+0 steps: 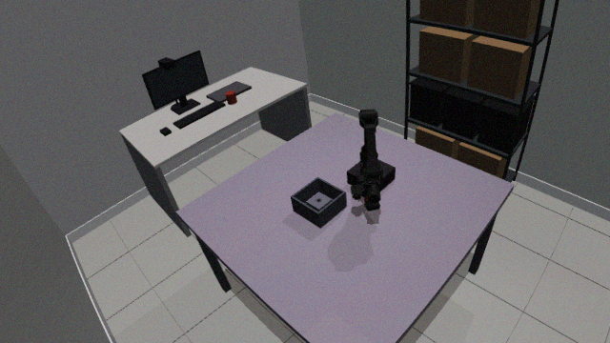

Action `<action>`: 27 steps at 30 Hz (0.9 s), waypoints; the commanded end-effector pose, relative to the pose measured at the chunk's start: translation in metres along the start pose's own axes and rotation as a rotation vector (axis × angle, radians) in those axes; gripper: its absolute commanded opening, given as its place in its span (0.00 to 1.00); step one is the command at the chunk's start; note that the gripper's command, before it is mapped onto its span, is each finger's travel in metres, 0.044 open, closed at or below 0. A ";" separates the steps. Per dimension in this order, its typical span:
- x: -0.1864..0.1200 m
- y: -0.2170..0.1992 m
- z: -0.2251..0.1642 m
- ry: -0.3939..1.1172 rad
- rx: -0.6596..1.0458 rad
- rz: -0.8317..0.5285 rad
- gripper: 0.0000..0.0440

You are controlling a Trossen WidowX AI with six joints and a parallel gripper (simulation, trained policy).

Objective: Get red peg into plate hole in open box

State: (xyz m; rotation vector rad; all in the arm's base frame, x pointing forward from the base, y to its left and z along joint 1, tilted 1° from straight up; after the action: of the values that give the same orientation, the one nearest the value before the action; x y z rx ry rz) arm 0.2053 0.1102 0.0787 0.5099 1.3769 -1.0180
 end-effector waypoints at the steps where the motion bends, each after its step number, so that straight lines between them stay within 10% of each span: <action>1: 0.012 -0.001 -0.002 0.001 -0.010 -0.011 0.81; 15: 0.028 -0.002 -0.004 0.024 -0.011 -0.076 0.01; 27: -0.011 -0.005 0.023 -0.074 0.012 -0.037 0.00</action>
State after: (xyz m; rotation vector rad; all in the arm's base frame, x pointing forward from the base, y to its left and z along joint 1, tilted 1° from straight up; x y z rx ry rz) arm 0.2122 0.0954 0.0849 0.4539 1.3381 -1.0705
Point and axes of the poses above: the point midway between the two fingers, 35 mm back from their tips, its own x axis out along the fingers, its own y axis across the jaws, z = x × y, the point moved 9 cm from there along -x, back along the fingers, and after that the axes turned 14 degrees about x, right-handed, at the moved point
